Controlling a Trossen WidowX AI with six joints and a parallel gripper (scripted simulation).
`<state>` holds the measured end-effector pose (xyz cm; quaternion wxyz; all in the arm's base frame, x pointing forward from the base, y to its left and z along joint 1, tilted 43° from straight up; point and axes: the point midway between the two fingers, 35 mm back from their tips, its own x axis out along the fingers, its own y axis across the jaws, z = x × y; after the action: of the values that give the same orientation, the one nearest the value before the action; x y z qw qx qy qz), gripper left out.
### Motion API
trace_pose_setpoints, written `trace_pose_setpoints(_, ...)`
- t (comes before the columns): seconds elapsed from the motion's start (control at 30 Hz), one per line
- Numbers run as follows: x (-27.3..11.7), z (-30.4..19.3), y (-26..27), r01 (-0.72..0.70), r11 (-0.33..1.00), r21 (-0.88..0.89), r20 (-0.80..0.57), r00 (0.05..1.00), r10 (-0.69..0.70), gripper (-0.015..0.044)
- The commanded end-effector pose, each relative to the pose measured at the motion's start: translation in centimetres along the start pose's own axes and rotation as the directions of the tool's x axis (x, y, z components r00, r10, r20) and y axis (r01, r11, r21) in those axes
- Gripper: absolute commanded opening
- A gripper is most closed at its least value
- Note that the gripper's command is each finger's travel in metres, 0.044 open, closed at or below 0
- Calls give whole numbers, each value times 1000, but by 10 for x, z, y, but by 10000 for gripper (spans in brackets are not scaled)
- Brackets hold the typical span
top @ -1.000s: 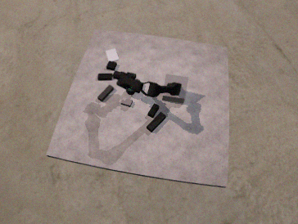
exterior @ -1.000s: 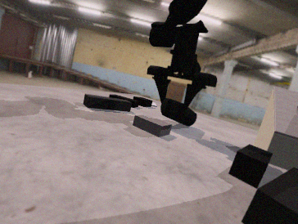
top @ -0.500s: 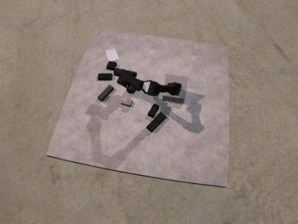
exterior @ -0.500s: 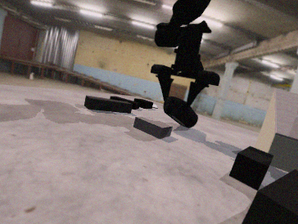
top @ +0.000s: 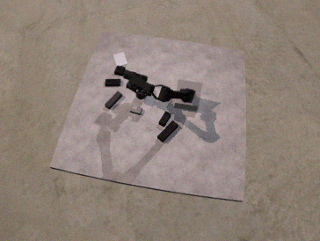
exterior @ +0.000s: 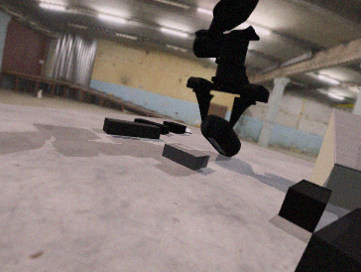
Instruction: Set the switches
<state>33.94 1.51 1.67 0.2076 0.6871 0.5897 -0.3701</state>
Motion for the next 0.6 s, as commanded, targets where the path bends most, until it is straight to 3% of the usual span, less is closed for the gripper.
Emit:
trace_pose_setpoints(0.0, -5, 6, 1, -7, 1000, 5, -8, 1000, 7, 336)
trace_pose_setpoints(0.57, -13, 18, 1, -7, 1000, 5, -43, 999, 7, 336)
